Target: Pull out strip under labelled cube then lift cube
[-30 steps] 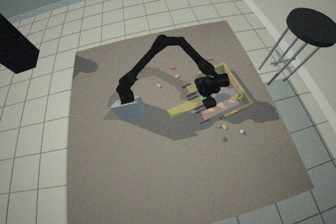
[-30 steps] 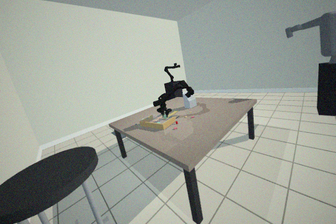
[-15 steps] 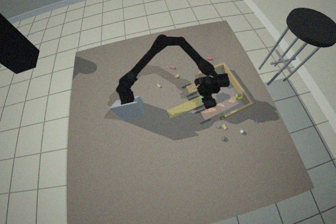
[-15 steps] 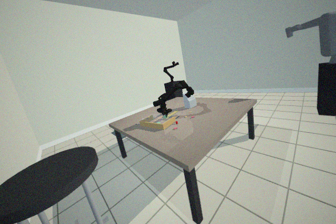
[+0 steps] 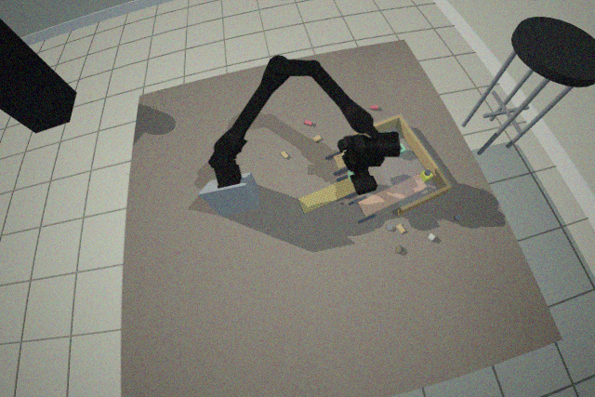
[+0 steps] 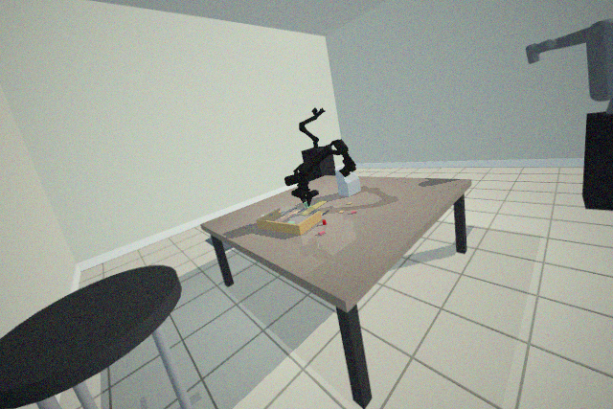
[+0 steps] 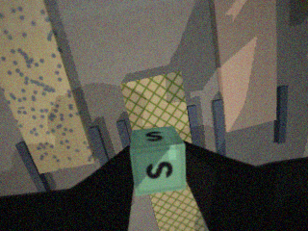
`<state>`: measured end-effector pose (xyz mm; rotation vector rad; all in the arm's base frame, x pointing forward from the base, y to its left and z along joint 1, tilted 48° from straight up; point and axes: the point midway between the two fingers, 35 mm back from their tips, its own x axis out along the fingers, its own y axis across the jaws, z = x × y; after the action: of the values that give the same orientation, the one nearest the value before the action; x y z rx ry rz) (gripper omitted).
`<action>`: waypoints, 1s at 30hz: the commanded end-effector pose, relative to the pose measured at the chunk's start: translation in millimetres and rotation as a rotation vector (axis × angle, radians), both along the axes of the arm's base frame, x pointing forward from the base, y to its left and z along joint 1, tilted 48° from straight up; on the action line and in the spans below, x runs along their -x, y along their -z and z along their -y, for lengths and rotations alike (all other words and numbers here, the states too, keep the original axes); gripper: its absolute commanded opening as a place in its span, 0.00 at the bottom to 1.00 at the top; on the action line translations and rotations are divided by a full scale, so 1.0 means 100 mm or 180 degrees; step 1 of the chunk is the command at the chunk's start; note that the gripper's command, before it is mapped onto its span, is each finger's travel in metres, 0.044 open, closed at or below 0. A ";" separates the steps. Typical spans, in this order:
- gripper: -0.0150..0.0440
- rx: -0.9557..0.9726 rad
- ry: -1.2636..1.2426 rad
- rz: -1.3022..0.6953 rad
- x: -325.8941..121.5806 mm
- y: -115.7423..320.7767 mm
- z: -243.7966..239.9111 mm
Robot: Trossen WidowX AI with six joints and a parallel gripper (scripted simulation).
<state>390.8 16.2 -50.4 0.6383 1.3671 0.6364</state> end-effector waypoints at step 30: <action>0.25 0.0003 -0.0009 -0.0042 0.84 -0.15 0.12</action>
<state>308.5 13.4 -41.5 0.6458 1.3837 0.6397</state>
